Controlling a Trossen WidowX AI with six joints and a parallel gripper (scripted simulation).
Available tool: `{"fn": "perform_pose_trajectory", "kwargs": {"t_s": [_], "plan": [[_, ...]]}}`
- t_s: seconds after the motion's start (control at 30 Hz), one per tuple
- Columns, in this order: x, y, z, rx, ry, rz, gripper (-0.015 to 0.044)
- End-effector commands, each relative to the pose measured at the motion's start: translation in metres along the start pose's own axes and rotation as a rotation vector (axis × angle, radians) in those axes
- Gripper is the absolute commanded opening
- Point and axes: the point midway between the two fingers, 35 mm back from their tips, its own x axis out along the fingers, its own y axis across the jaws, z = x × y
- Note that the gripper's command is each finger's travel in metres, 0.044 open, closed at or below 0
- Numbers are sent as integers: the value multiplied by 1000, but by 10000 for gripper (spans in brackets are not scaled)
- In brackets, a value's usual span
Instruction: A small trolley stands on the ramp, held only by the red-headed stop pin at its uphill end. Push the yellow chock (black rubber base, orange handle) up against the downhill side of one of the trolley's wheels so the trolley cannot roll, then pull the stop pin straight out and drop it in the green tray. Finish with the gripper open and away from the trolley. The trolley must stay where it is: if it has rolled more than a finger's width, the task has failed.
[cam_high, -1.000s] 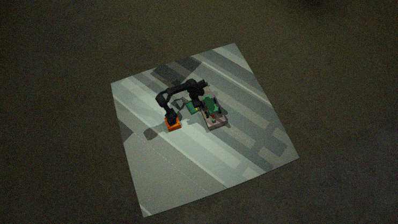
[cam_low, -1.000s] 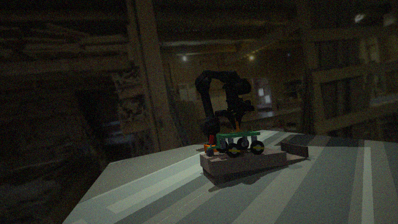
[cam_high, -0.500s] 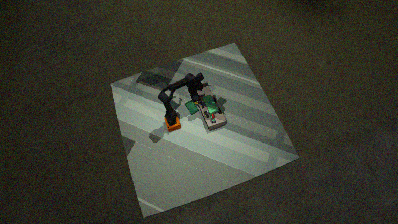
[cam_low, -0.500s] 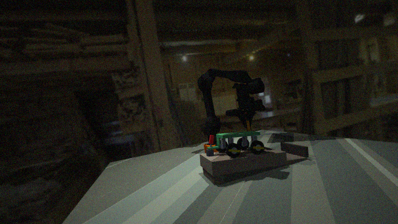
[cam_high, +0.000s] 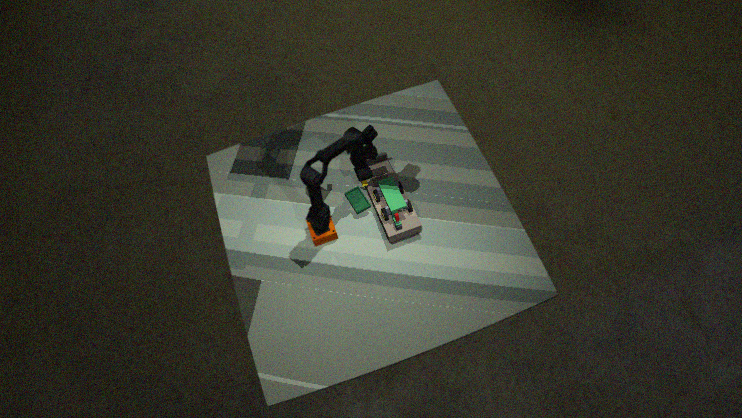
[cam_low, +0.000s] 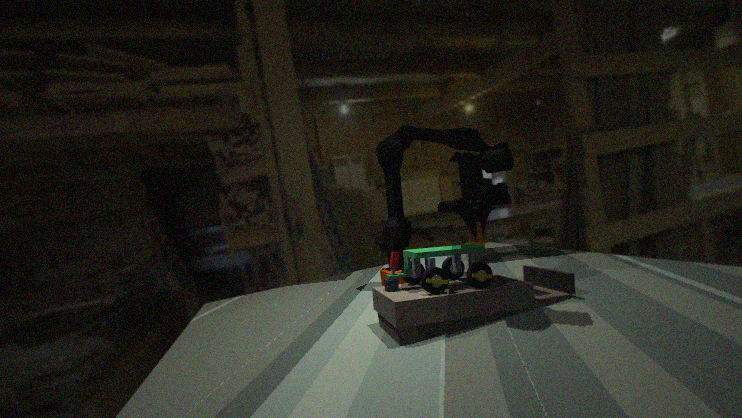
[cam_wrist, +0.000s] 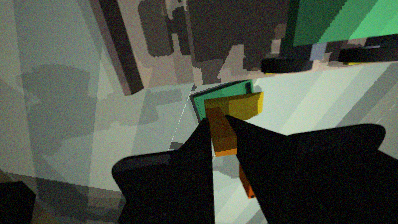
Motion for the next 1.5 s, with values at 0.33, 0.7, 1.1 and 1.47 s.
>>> {"fn": "perform_pose_trajectory", "kwargs": {"t_s": [0.33,0.7,1.1,1.47], "plan": [[2,8,16,-1,-11,-71,0],[4,9,32,-1,-13,-71,0],[33,9,32,-1,-12,-71,0],[60,6,33,-1,-12,-71,0]]}}
